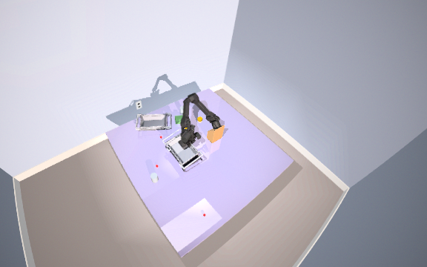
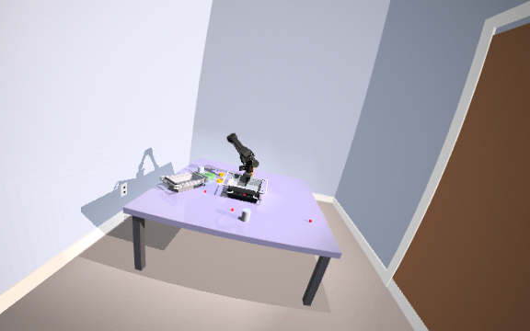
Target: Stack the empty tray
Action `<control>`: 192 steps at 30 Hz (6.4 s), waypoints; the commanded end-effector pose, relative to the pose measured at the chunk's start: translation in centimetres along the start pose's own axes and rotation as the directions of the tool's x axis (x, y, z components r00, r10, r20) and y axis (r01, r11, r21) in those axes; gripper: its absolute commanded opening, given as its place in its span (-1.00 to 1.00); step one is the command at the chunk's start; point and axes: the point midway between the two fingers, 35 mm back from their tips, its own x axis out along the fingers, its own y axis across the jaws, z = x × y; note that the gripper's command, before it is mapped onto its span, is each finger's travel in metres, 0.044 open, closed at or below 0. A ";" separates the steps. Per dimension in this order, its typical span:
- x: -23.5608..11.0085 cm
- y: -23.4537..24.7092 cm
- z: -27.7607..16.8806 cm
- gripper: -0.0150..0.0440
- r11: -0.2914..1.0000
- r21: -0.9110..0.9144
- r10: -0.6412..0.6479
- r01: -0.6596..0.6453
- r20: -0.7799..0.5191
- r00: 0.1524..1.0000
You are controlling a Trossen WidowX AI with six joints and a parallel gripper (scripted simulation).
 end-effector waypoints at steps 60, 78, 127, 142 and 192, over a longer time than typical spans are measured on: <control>1.2 -0.7 0.1 -0.49 1.000 -0.001 -0.020 0.020 -0.001 1.000; 1.2 -0.7 0.1 -0.49 1.000 -0.001 -0.020 0.020 -0.001 1.000; 2.0 -0.9 0.1 -0.49 1.000 -0.001 -0.021 0.021 -0.001 1.000; 2.0 -0.9 0.1 -0.49 1.000 -0.001 -0.021 0.021 -0.001 1.000; 2.9 -1.2 0.1 -0.49 1.000 -0.001 -0.021 0.021 -0.001 1.000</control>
